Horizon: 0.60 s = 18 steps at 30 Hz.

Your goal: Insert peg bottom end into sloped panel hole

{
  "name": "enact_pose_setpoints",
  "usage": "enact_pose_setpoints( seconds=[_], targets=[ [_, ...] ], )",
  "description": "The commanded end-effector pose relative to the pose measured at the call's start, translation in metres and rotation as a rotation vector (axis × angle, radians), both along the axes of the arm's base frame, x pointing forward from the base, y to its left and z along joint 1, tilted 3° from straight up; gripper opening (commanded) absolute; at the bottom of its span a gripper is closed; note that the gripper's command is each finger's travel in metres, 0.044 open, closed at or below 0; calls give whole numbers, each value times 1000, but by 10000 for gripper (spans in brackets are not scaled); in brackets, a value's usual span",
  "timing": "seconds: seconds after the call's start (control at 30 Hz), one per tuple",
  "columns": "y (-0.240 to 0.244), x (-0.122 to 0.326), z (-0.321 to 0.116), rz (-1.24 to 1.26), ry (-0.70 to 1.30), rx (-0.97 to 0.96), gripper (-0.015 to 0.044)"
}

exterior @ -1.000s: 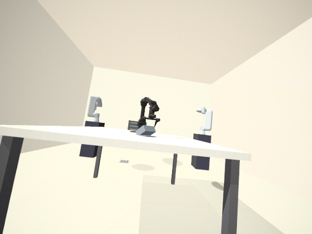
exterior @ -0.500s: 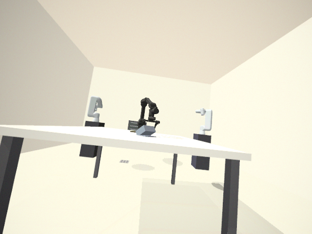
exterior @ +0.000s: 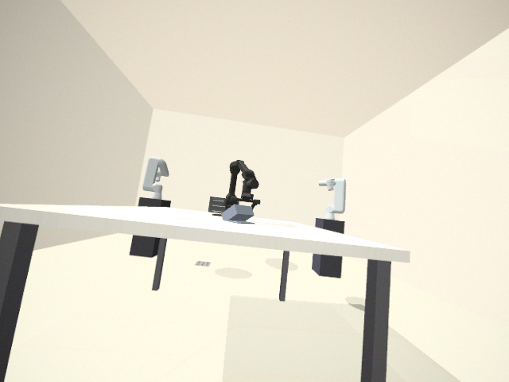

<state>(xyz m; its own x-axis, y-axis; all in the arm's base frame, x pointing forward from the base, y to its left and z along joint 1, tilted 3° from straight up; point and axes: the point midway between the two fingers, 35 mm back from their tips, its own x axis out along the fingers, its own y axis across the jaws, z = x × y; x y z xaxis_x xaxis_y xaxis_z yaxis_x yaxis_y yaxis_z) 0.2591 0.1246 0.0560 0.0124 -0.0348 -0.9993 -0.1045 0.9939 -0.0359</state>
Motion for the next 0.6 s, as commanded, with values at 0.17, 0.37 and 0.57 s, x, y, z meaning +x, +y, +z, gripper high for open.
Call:
enact_pose_setpoints(
  seconds=[0.17,0.37,0.57],
  targets=[
    [0,0,1,0,-1,1,177],
    [0,0,1,0,-1,1,40],
    [0,0,1,0,-1,1,0]
  ],
)
